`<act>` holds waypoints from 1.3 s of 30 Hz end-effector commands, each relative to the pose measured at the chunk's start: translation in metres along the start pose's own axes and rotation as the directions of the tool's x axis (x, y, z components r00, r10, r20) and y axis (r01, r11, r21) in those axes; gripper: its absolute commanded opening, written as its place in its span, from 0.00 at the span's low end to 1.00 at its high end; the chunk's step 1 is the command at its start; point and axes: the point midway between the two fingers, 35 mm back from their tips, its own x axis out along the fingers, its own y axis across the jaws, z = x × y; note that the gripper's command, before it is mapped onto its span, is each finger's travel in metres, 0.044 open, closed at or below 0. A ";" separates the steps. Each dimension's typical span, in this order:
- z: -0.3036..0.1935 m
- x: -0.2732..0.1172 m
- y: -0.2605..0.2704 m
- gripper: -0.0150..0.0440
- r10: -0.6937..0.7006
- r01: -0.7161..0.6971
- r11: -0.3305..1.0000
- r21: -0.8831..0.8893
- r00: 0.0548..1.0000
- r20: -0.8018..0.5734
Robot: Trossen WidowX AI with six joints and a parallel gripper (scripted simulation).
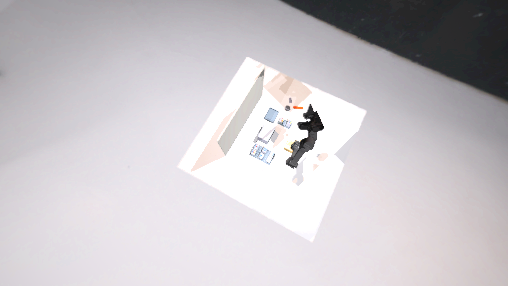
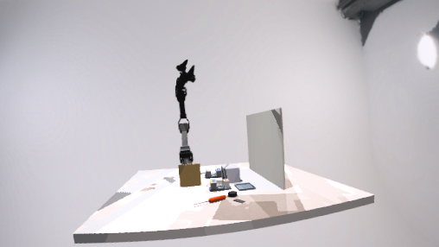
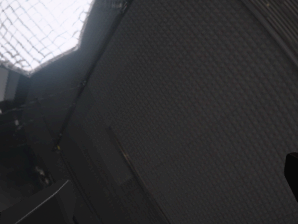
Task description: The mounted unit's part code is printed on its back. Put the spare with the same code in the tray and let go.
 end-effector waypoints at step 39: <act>0.252 -0.177 0.493 1.00 0.868 -0.681 -0.486 0.548 -0.448 0.214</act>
